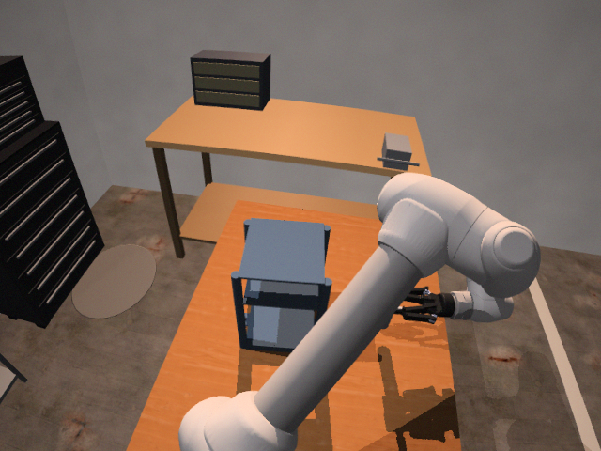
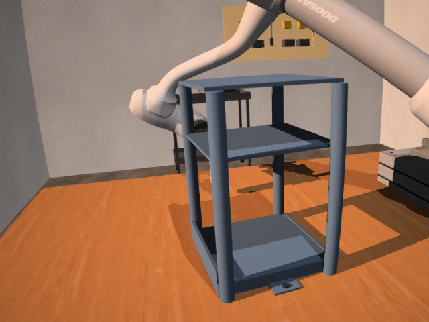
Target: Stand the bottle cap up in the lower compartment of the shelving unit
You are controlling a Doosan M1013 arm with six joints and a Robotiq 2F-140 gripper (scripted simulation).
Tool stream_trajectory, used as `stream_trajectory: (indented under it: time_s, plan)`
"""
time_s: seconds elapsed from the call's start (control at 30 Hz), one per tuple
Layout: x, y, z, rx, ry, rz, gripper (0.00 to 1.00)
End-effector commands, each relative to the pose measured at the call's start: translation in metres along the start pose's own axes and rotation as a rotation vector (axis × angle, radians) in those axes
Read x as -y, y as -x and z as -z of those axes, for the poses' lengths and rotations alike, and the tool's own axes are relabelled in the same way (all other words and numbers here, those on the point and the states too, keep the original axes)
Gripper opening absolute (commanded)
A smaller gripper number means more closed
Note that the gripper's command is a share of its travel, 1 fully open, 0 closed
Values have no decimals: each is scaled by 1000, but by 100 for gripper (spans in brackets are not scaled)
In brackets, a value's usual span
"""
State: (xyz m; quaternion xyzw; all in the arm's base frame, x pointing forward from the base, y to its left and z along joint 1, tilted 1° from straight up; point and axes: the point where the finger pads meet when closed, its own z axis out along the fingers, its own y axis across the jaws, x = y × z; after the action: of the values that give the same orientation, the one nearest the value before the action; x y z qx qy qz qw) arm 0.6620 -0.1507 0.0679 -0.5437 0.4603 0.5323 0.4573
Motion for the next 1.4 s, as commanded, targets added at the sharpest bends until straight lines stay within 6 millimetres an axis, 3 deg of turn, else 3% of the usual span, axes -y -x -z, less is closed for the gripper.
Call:
stream_trajectory:
  time_s: [0.0,1.37]
  plan:
    - [1,0,-9,-1,-4,1,0]
    - [2,0,-110,-1,-4,1,0]
